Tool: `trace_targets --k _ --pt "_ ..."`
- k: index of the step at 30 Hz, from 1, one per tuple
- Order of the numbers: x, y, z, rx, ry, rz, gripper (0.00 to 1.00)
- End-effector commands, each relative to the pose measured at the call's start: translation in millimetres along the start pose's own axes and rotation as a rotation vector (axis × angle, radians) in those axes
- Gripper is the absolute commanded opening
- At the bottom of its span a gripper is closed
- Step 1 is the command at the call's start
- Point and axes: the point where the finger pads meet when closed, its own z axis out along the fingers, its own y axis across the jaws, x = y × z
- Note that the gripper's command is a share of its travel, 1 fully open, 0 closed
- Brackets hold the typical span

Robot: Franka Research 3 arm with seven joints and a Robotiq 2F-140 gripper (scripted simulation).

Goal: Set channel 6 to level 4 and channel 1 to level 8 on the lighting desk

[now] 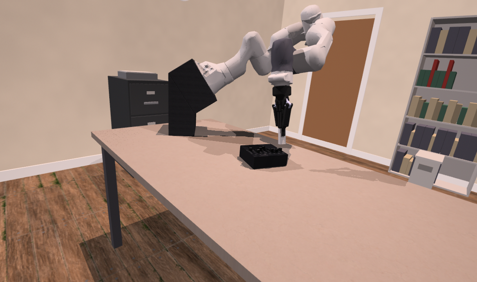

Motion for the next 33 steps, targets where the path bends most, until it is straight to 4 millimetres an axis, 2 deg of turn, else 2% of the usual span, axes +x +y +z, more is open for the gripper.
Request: trace_targets --k 1,7,9,10,24,26,27,33 --pt "1.2 0.3 0.4 -0.024 0.034 0.276 0.0" --pt "1.2 0.3 0.4 -0.023 0.045 0.423 0.0" --pt "1.2 0.3 0.4 -0.023 0.045 0.423 0.0" --pt "1.2 0.3 0.4 -0.024 0.049 0.491 0.0" --pt "1.2 0.7 2.4 -0.042 0.077 0.826 0.0" --pt "1.2 0.7 2.4 -0.042 0.077 0.826 0.0" --pt "1.2 0.7 2.7 -0.048 0.083 0.89 0.0" --pt "1.2 1.3 5.9 -0.062 0.1 1.027 0.0"
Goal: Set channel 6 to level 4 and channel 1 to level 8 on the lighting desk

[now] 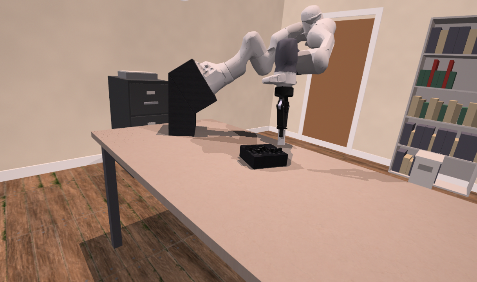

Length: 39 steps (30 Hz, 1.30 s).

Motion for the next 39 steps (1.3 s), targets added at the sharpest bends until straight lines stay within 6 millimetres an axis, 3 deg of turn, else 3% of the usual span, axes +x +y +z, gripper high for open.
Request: trace_targets --k 1,22,39 --pt "0 3 3 -0.025 0.055 0.273 0.0" --pt "1 4 17 -0.068 0.148 0.737 0.0" --pt "2 5 22 -0.068 0.148 0.737 0.0"
